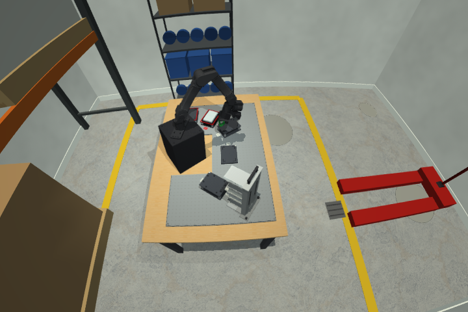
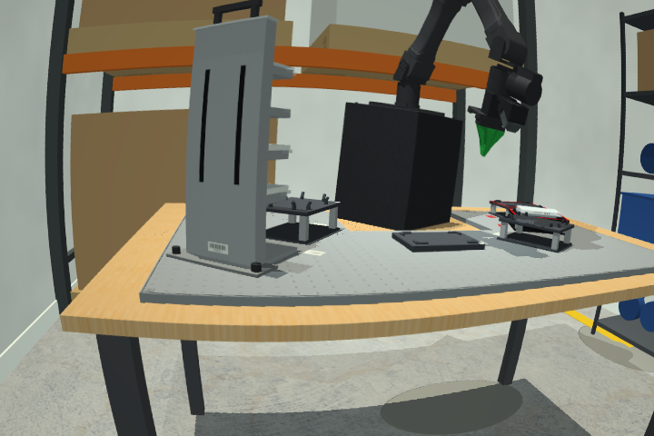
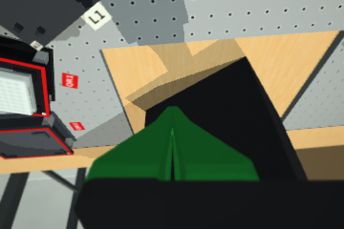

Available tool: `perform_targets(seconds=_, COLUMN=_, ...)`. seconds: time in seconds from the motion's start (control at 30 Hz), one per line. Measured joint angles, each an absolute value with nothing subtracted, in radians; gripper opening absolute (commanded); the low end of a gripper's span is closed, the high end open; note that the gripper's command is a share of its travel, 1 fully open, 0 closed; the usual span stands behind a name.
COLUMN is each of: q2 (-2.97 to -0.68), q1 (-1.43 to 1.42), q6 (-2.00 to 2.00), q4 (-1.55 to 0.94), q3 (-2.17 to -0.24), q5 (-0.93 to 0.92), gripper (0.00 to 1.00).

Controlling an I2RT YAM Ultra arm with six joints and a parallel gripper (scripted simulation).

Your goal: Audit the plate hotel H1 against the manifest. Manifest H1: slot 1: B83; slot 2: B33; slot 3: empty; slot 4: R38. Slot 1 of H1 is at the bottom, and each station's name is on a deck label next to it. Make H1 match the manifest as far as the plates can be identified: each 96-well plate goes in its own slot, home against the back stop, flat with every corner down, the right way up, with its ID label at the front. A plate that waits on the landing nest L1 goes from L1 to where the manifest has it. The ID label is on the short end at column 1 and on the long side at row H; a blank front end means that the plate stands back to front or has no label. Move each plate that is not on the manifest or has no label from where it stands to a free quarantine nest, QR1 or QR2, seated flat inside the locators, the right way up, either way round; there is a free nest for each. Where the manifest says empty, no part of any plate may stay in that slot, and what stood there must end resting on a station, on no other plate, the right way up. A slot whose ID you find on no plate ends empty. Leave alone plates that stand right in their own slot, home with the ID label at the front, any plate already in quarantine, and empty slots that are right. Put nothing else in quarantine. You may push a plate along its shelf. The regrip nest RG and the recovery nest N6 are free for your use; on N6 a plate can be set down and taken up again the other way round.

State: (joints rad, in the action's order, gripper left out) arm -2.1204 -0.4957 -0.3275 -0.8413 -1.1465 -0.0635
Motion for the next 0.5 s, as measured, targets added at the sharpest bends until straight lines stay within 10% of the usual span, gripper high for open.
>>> perform_targets(seconds=0.5, q2=-1.996, q1=-0.361, q6=-0.188, q4=-0.738, q3=-1.042, q5=-0.058, gripper=0.0)
